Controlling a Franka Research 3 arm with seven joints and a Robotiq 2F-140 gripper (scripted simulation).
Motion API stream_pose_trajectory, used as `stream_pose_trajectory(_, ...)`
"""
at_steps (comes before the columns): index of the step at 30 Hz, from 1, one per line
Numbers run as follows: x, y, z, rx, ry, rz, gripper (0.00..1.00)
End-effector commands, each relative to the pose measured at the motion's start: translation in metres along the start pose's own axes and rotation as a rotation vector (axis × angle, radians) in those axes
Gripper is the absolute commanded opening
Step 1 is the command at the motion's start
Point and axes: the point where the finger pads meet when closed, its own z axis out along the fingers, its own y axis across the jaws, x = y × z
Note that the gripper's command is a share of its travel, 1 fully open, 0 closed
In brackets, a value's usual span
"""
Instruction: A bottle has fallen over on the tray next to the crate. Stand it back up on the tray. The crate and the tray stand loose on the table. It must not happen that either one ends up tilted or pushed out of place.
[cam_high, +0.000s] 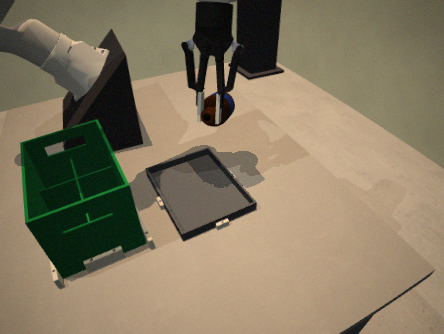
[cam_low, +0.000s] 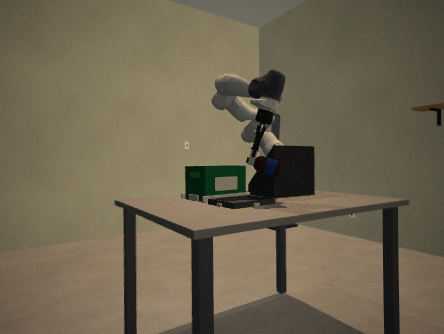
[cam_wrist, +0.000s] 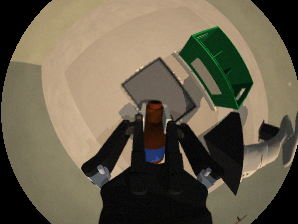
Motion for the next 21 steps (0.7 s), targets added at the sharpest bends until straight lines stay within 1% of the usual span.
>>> stream_pose_trajectory(1,0.0027,-0.0009,-0.0013,0.001,0.028,0.022,0.00)
stream_pose_trajectory(6,0.0026,-0.0010,-0.0016,0.002,0.047,0.022,0.00)
stream_pose_trajectory(21,0.0026,-0.0011,-0.0018,0.003,0.054,0.022,0.00)
